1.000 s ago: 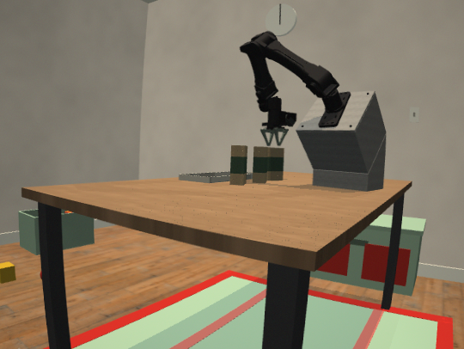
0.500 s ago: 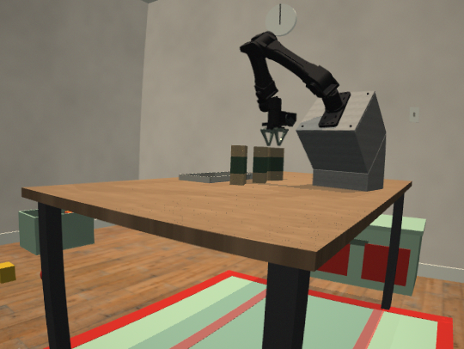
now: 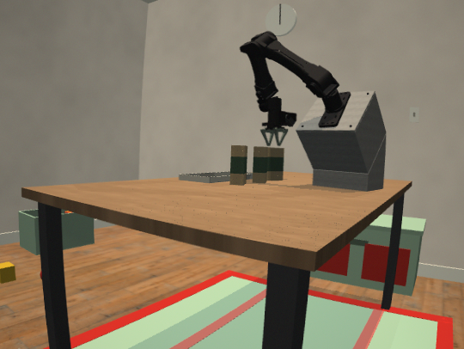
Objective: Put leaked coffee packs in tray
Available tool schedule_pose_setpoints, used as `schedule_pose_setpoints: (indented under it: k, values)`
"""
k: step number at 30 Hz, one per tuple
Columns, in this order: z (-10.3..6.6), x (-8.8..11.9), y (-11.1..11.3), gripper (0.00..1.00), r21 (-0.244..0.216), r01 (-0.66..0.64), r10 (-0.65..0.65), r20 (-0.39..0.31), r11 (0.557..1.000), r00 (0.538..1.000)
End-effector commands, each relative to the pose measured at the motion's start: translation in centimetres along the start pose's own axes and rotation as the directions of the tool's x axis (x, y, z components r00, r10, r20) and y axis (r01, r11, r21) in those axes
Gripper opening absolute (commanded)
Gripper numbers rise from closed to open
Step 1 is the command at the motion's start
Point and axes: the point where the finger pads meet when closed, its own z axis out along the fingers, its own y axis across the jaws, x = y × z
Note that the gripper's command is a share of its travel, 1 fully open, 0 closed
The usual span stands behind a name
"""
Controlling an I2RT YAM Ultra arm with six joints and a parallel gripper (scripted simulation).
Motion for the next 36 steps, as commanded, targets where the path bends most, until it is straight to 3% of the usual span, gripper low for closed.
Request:
schedule_pose_setpoints:
  k: [1,3,36]
  values:
    - [-0.86,-0.88,1.06,0.77,-0.024,-0.014,0.014,0.004,1.0,1.0]
    - [-1.68,-0.29,1.69,0.77,-0.046,0.007,-0.007,0.006,0.999,1.0]
    - [-1.34,-0.62,1.52,0.77,-0.037,-0.003,0.004,0.005,0.999,1.0]
